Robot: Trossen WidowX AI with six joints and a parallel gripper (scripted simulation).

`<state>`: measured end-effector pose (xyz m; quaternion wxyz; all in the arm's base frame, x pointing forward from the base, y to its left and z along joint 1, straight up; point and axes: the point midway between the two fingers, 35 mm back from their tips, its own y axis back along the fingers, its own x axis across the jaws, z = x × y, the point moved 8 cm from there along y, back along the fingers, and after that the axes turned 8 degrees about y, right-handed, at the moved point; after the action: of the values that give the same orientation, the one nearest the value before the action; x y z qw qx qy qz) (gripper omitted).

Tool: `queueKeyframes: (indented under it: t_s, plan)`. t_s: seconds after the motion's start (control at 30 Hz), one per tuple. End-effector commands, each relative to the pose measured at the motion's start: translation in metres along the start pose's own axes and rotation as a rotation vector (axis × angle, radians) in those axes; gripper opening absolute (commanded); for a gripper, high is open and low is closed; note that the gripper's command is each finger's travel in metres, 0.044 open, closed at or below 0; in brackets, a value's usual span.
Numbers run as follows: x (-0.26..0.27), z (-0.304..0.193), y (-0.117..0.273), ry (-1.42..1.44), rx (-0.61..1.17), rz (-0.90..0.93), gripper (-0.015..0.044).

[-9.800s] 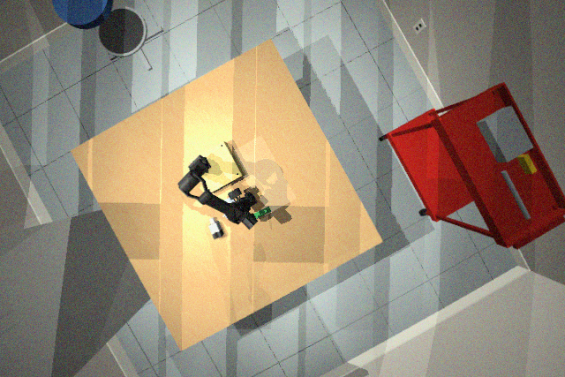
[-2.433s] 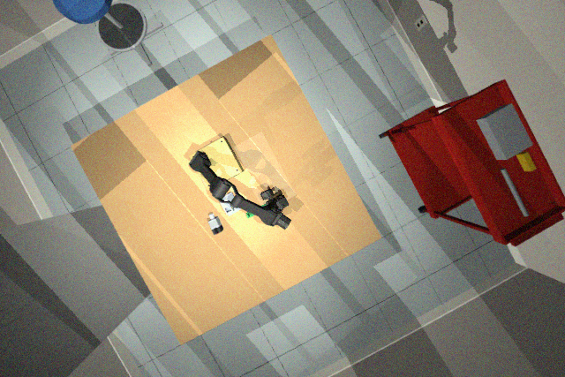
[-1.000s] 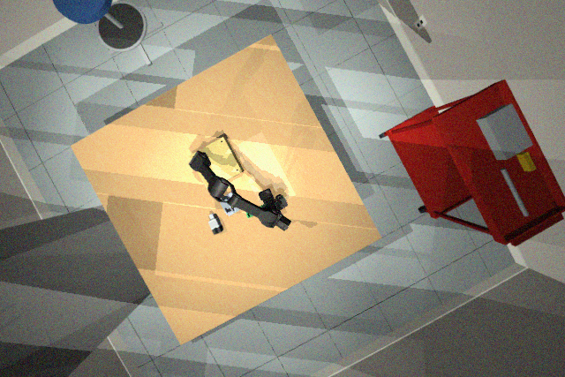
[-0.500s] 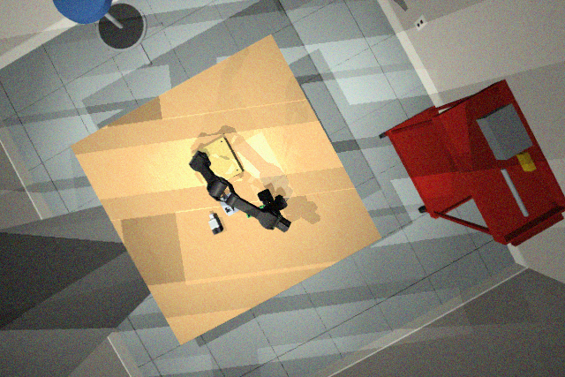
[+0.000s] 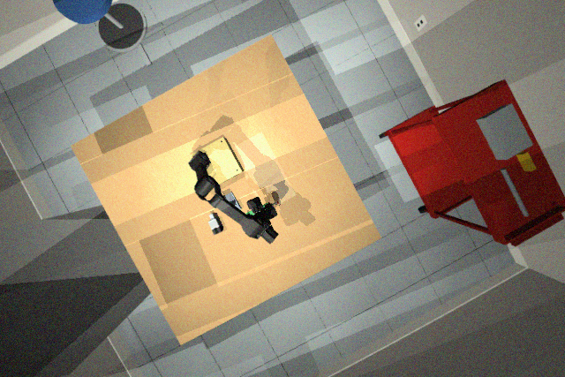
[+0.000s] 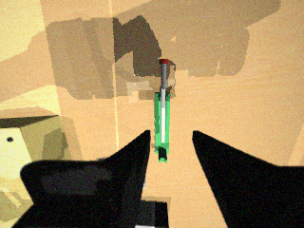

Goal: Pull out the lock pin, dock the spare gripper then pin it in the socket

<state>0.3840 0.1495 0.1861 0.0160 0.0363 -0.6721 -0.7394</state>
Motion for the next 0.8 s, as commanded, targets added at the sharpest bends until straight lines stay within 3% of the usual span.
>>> queueKeyframes:
  t_s: [0.0, 0.17, 0.37, 0.77]
  plan:
    - [0.004, -0.004, 0.006, 0.014, 0.008, -0.006, 0.0180]
    - [0.003, -0.004, -0.007, 0.014, 0.008, -0.006, 0.0180]
    - [0.004, -0.010, -0.061, 0.014, 0.007, -0.005, 0.0180]
    - [0.004, -0.011, -0.076, 0.014, 0.007, -0.005, 0.0180]
